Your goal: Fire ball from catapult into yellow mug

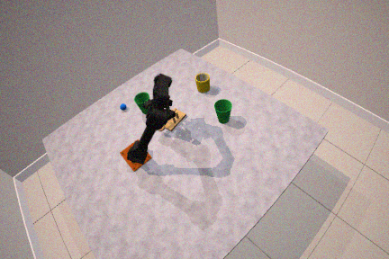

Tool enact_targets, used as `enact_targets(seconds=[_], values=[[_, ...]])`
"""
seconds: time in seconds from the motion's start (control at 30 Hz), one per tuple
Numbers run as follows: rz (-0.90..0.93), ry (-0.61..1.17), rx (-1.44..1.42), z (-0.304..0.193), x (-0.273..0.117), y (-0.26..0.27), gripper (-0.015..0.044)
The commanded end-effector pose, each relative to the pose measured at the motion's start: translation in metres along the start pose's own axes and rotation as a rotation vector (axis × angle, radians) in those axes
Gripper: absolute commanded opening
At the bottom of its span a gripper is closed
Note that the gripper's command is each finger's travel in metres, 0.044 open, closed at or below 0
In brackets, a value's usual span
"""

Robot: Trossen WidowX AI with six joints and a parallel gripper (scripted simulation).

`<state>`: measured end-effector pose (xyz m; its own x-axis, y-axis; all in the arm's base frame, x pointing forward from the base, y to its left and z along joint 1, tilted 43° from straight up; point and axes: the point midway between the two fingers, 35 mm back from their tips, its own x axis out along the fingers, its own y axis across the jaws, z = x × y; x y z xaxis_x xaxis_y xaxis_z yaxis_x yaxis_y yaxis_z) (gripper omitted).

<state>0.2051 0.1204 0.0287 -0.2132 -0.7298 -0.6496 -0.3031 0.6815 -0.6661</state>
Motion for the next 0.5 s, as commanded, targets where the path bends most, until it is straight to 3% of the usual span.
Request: enact_targets(seconds=[0.0, 0.47], values=[[0.001, 0.008, 0.007, 0.000, 0.006, 0.002, 0.0000], [0.000, 0.008, 0.007, 0.006, 0.025, 0.002, 0.0000]])
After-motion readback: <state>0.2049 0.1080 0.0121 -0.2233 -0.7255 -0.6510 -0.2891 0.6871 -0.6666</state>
